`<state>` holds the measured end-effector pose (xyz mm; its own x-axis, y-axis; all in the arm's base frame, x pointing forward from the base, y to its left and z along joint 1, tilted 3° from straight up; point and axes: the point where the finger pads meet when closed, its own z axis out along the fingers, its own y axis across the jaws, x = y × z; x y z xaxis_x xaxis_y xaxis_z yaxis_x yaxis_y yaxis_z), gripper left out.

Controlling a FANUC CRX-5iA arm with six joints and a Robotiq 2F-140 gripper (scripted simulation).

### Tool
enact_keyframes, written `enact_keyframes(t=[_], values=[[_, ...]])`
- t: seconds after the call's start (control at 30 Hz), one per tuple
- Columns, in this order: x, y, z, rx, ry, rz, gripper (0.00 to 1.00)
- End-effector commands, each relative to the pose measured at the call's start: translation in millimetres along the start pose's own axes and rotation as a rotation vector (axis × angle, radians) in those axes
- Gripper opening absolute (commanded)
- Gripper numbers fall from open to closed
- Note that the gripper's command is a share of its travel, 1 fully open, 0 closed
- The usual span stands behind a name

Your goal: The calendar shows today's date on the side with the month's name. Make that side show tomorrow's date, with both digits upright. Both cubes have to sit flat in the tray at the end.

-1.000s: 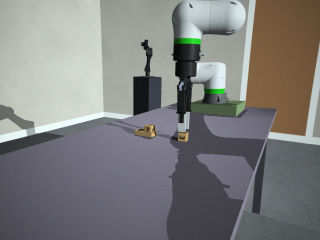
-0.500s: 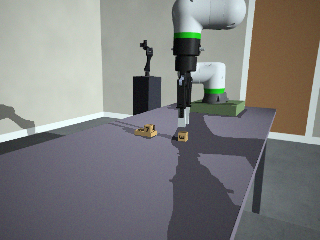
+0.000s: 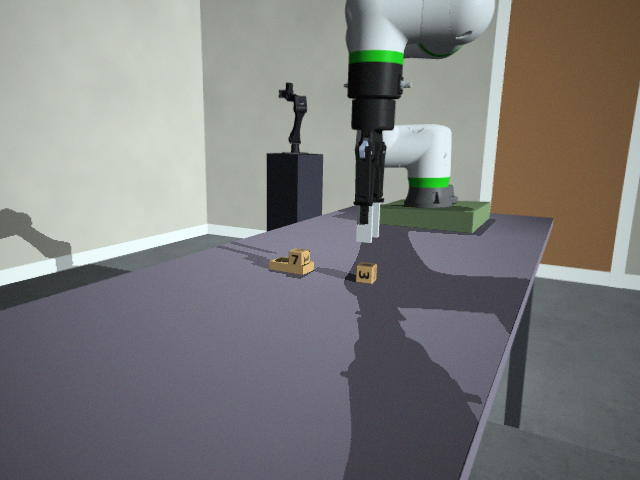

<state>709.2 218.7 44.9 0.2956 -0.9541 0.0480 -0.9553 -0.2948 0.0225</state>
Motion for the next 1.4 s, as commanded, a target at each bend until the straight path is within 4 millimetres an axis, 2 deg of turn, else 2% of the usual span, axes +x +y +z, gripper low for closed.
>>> enact_keyframes(t=[0.0,0.3,0.6,0.87,1.17,1.37], values=[[0.1,-0.1,-0.2,0.000,0.002,0.000,0.36],[-2.5,0.4,0.9,-0.002,0.233,0.001,0.36],[-6.6,0.1,1.1,-0.001,0.274,0.000,0.36],[-9.0,0.2,2.4,-0.002,0.495,0.001,0.36],[-12.9,-0.1,3.6,-0.001,0.536,0.000,0.36],[-13.4,0.3,5.9,-0.005,0.706,0.001,0.36]])
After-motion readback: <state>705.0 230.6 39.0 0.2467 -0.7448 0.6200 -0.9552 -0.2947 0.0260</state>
